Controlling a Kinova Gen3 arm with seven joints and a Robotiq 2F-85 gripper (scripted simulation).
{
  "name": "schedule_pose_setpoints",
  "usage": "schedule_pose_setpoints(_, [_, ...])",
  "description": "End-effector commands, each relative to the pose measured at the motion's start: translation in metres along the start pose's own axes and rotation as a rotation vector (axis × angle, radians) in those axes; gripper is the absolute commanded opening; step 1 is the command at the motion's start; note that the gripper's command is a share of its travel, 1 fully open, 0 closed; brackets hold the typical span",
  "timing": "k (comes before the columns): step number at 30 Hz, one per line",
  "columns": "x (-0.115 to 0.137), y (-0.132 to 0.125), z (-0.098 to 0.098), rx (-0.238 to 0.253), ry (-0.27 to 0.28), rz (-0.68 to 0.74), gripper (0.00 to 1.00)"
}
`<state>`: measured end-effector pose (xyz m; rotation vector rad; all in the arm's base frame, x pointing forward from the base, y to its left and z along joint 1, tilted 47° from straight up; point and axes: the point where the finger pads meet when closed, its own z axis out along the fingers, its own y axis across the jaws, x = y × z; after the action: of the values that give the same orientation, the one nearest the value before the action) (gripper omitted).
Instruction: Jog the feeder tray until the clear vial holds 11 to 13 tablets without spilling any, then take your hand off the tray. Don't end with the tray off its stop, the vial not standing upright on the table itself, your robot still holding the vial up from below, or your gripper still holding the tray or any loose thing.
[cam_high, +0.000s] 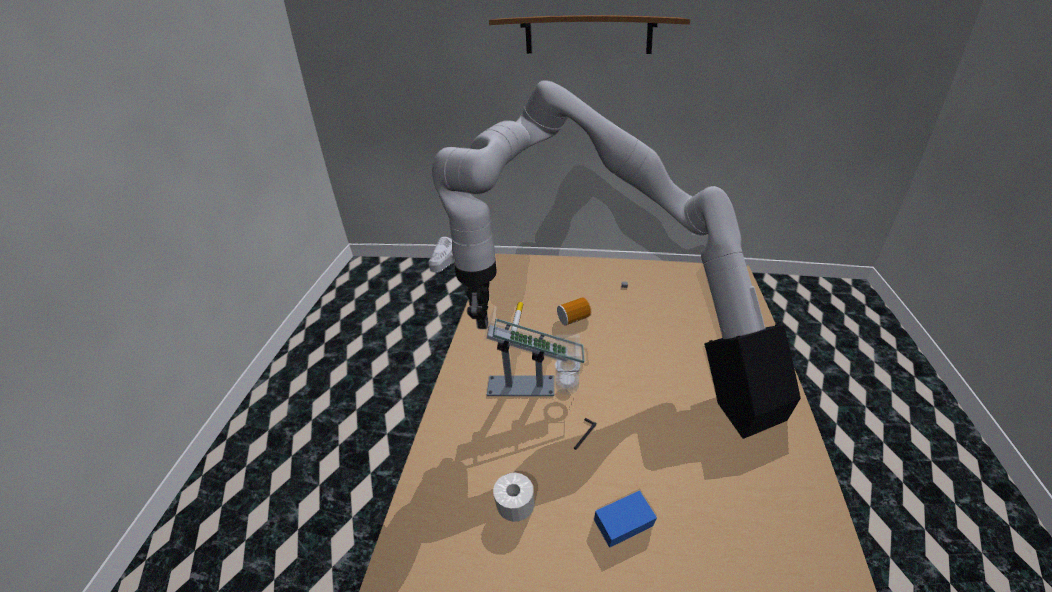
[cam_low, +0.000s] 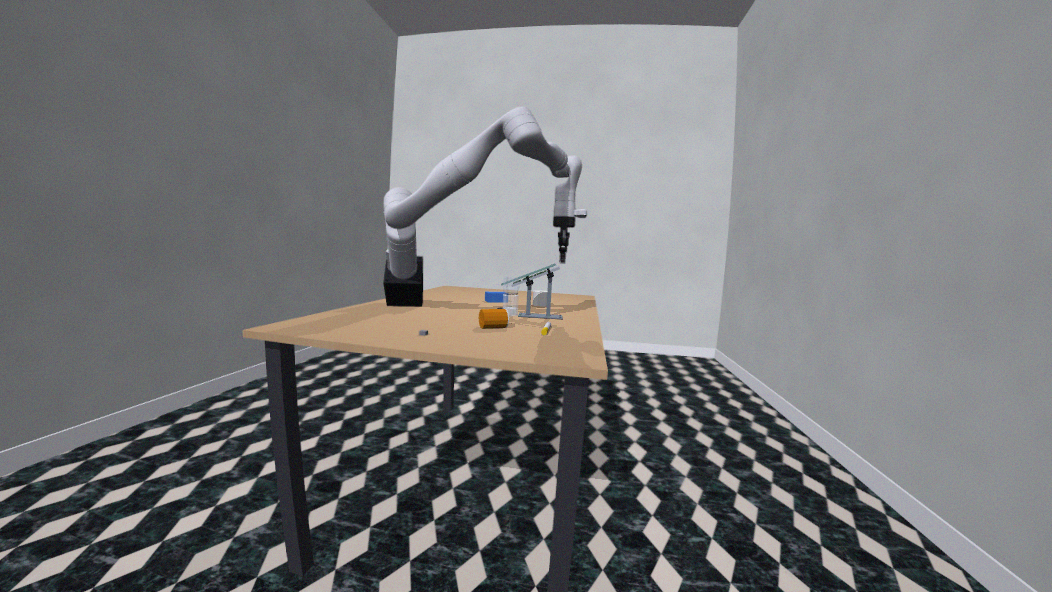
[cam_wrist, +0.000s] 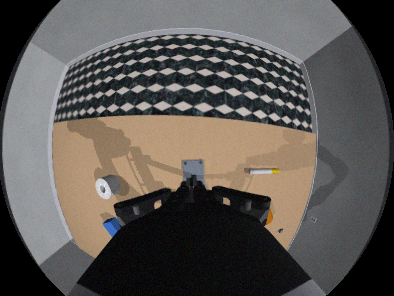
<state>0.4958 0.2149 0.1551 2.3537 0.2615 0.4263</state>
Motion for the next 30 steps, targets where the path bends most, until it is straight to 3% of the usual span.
schedule_pose_setpoints(1, [-0.006, 0.002, 0.002, -0.009, -0.016, -0.007, 0.00])
schedule_pose_setpoints(13, [0.023, 0.002, -0.010, -0.009, -0.016, -0.007, 0.00])
schedule_pose_setpoints(25, [0.023, 0.002, -0.010, -0.009, -0.016, -0.007, 0.00])
schedule_pose_setpoints(30, [0.013, 0.002, -0.006, -0.009, -0.016, -0.007, 0.00])
